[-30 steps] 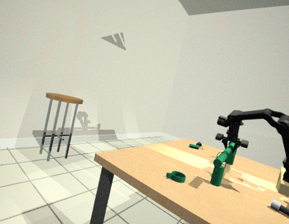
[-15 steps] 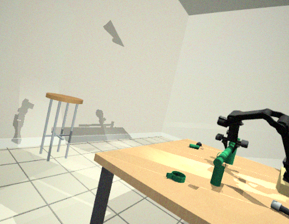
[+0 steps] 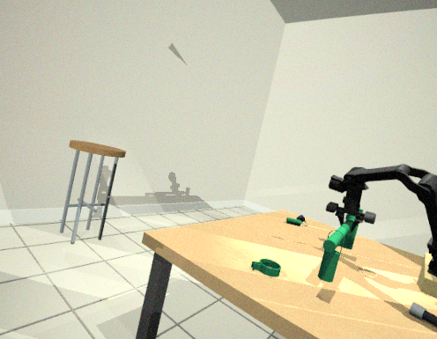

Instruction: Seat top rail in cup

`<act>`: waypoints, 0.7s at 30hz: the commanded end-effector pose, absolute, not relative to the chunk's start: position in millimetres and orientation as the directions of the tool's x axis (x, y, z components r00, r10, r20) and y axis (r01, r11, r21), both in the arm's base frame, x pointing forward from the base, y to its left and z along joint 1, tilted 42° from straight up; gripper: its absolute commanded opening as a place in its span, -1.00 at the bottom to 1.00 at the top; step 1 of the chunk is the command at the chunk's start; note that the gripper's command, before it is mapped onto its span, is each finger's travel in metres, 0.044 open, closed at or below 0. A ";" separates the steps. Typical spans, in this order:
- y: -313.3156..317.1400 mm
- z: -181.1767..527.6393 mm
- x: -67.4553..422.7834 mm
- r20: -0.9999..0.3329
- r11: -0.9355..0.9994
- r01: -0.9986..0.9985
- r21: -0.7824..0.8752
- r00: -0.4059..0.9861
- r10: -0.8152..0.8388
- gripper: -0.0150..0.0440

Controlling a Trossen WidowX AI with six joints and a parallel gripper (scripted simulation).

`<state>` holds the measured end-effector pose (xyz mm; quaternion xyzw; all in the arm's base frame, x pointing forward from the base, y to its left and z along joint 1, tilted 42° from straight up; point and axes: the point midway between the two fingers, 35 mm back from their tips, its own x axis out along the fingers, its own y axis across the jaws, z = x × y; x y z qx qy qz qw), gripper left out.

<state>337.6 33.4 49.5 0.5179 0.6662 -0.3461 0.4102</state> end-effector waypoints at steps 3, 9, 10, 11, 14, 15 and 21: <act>27.6 47.1 338.8 -0.909 0.222 0.974 -0.035 -0.123 0.398 -0.49; 25.9 45.8 339.2 -0.909 0.222 0.974 -0.035 -0.123 0.398 -0.49; 25.6 45.6 339.3 -0.909 0.222 0.974 -0.035 -0.123 0.398 -0.49; 25.3 45.4 339.3 -0.909 0.222 0.974 -0.035 -0.123 0.398 -0.49; 24.4 44.7 339.5 -0.909 0.222 0.974 -0.035 -0.123 0.398 -0.49; 24.1 44.5 339.5 -0.909 0.222 0.974 -0.035 -0.123 0.398 -0.49; 22.4 43.2 339.9 -0.909 0.222 0.974 -0.035 -0.123 0.397 -0.49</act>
